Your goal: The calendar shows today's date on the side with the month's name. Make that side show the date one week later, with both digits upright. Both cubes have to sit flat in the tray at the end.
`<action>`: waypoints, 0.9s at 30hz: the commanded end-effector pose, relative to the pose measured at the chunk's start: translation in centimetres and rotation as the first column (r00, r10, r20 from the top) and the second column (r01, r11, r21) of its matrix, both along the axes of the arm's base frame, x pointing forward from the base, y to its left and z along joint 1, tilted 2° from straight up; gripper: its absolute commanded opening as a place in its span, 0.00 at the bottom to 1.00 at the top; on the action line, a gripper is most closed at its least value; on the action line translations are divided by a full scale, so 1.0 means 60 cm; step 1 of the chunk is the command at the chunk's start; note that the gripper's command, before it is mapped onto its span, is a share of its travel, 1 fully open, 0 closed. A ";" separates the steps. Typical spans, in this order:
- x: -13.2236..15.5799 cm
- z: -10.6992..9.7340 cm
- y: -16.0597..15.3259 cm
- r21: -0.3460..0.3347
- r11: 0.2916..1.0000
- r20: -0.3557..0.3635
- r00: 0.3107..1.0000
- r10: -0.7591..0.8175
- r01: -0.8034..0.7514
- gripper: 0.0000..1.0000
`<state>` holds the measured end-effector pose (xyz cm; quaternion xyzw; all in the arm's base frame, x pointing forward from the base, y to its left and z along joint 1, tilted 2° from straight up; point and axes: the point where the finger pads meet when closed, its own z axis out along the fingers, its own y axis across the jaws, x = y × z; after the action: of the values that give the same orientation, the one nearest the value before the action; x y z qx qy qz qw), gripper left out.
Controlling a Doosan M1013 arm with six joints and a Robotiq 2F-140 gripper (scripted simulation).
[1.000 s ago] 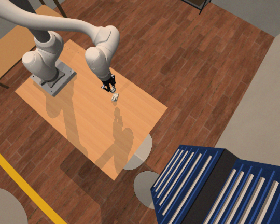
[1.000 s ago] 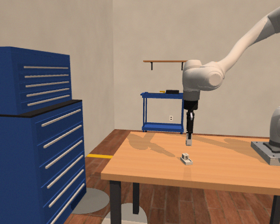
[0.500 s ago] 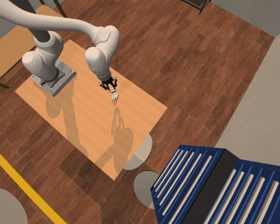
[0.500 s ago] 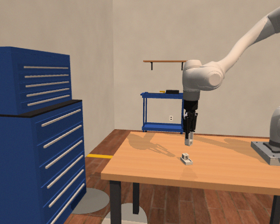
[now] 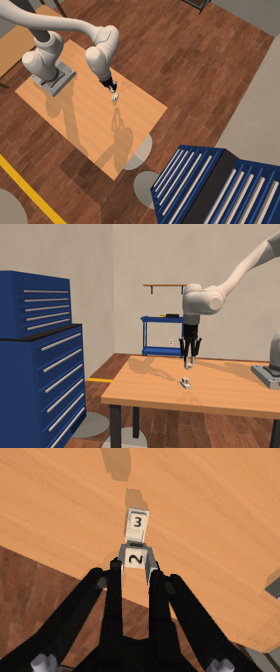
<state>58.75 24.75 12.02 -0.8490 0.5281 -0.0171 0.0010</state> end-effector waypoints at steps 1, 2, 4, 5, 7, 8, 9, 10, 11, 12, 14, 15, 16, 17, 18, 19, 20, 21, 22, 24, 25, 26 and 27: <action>0.000 0.000 0.000 -0.004 1.000 0.002 1.000 -0.022 0.022 0.25; 0.000 0.000 0.000 -0.004 1.000 0.002 1.000 -0.031 0.031 0.25; 0.000 0.000 0.000 -0.003 0.999 0.002 0.999 -0.040 0.040 0.25; 0.000 0.000 0.000 -0.003 0.999 0.002 0.999 -0.041 0.041 0.25; 0.000 0.000 0.000 -0.003 0.999 0.002 0.999 -0.042 0.042 0.25; 0.000 0.000 0.000 -0.003 0.999 0.002 0.999 -0.042 0.042 0.25; 0.000 0.000 0.000 -0.003 0.999 0.002 0.999 -0.042 0.042 0.25; 0.000 0.000 0.000 -0.003 0.999 0.002 0.999 -0.042 0.042 0.25; 0.000 0.000 0.000 -0.003 0.999 0.002 0.999 -0.042 0.042 0.25; 0.000 0.000 0.000 -0.003 0.999 0.002 0.999 -0.042 0.042 0.25; 0.000 0.000 0.000 -0.003 0.999 0.002 0.999 -0.042 0.042 0.25; 0.000 0.000 0.000 -0.003 0.999 0.002 0.999 -0.042 0.042 0.25; 0.000 0.000 0.000 -0.003 0.999 0.002 0.999 -0.042 0.042 0.25; 0.000 0.000 0.000 -0.003 0.999 0.002 0.999 -0.042 0.042 0.25; 0.000 0.000 0.000 -0.003 0.999 0.002 0.999 -0.042 0.042 0.25; 0.000 0.000 0.000 -0.003 0.999 0.002 0.999 -0.042 0.042 0.25; 0.000 0.000 0.000 -0.003 0.999 0.002 0.999 -0.042 0.042 0.25; 0.000 -0.001 0.000 -0.003 0.999 0.002 0.999 -0.042 0.042 0.25; 0.000 -0.002 0.000 -0.003 0.999 0.002 0.999 -0.042 0.042 0.25; 0.000 -0.006 0.000 -0.003 0.999 0.002 0.999 -0.042 0.042 0.25; 0.000 -0.009 0.000 -0.004 0.999 0.002 0.999 -0.042 0.042 0.25; 0.000 -0.012 0.000 -0.004 0.999 0.002 0.999 -0.042 0.042 0.25; 0.000 -0.015 0.000 -0.004 0.999 0.002 0.999 -0.042 0.042 0.25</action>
<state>58.77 24.74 11.32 -0.8377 0.5458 -0.0190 -0.0004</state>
